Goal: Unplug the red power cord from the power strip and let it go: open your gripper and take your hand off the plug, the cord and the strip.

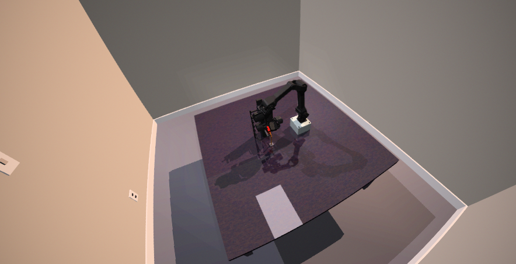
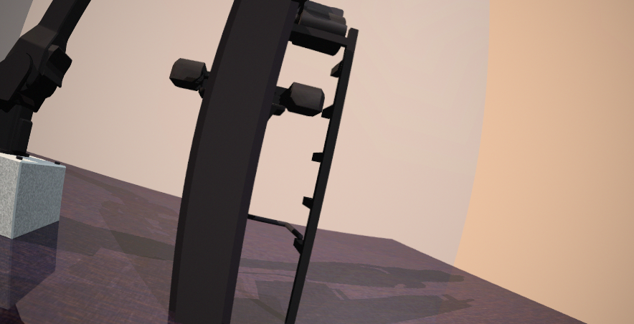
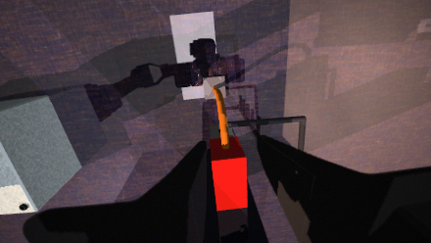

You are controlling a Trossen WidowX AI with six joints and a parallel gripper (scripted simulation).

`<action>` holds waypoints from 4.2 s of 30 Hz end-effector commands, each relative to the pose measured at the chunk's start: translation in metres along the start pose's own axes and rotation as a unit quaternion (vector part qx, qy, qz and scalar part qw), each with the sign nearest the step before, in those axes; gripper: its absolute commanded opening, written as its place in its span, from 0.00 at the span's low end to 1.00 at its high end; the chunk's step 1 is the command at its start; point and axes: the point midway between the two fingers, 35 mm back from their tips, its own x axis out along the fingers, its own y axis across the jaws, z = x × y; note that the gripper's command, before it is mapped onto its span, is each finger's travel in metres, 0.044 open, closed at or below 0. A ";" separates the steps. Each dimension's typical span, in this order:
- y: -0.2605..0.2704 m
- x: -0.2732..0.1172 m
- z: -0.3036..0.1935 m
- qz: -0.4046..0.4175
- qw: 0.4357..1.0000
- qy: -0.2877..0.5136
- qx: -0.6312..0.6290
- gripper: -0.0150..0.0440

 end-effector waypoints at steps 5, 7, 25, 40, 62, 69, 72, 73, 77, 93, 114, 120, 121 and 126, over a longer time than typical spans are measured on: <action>0.001 0.000 -0.014 0.002 1.000 -0.001 -0.002 0.53; 0.001 0.000 -0.017 0.002 1.000 -0.001 -0.002 0.53; 0.001 0.011 -0.027 0.002 1.000 0.000 -0.002 0.53; 0.000 0.010 -0.028 0.000 1.000 0.001 0.000 0.35; -0.002 0.010 -0.005 0.000 1.000 0.000 0.000 0.25; -0.002 0.010 0.007 0.000 1.000 -0.001 -0.001 0.25; -0.001 0.009 0.012 0.001 1.000 -0.001 -0.001 0.25; -0.001 0.009 0.013 0.001 1.000 -0.002 -0.001 0.25; 0.000 0.009 0.020 0.001 1.000 -0.002 -0.001 0.25; 0.003 0.010 0.018 0.006 1.000 0.000 0.001 0.53; 0.002 0.000 0.008 0.002 1.000 -0.002 -0.002 0.53; 0.001 0.000 -0.002 0.002 1.000 -0.002 -0.002 0.53; 0.001 0.000 -0.003 0.002 1.000 -0.001 -0.002 0.53; 0.001 0.000 -0.011 0.002 1.000 -0.001 -0.002 0.53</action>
